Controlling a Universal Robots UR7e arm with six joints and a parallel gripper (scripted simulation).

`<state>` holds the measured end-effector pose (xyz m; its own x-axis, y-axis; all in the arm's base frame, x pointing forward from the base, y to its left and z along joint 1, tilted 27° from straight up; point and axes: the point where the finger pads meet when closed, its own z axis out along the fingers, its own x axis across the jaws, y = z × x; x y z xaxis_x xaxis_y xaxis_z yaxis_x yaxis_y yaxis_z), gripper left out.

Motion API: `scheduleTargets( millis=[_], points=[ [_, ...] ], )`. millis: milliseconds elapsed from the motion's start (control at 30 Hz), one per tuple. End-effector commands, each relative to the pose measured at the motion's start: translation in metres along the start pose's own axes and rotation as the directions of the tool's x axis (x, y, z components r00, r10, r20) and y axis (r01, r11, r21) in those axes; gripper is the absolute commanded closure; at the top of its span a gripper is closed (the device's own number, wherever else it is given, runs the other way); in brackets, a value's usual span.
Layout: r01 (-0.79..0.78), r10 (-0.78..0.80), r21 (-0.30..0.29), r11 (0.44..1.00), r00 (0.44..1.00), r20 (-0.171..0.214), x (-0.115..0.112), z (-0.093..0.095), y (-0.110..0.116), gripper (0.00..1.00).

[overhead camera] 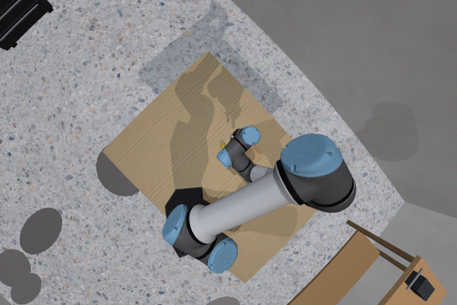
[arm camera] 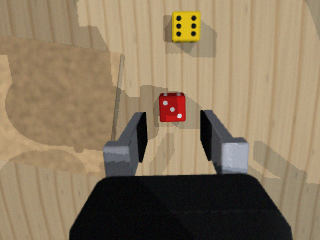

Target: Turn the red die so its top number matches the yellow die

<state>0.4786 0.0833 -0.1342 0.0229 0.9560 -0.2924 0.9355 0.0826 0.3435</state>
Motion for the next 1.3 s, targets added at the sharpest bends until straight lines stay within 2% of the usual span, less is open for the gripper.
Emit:
scheduleTargets(
  millis=[0, 733, 1267],
  points=[
    [-0.001, 0.001, -0.002, 1.000, 1.000, 0.000, 0.000, 0.001, 0.001, 0.21],
    [-0.001, 0.001, -0.002, 1.000, 1.000, 0.000, 0.000, 0.002, 0.001, 0.21],
    [-0.001, 0.001, -0.002, 1.000, 1.000, 0.000, 0.000, 0.015, 0.001, 0.21]
  ],
)
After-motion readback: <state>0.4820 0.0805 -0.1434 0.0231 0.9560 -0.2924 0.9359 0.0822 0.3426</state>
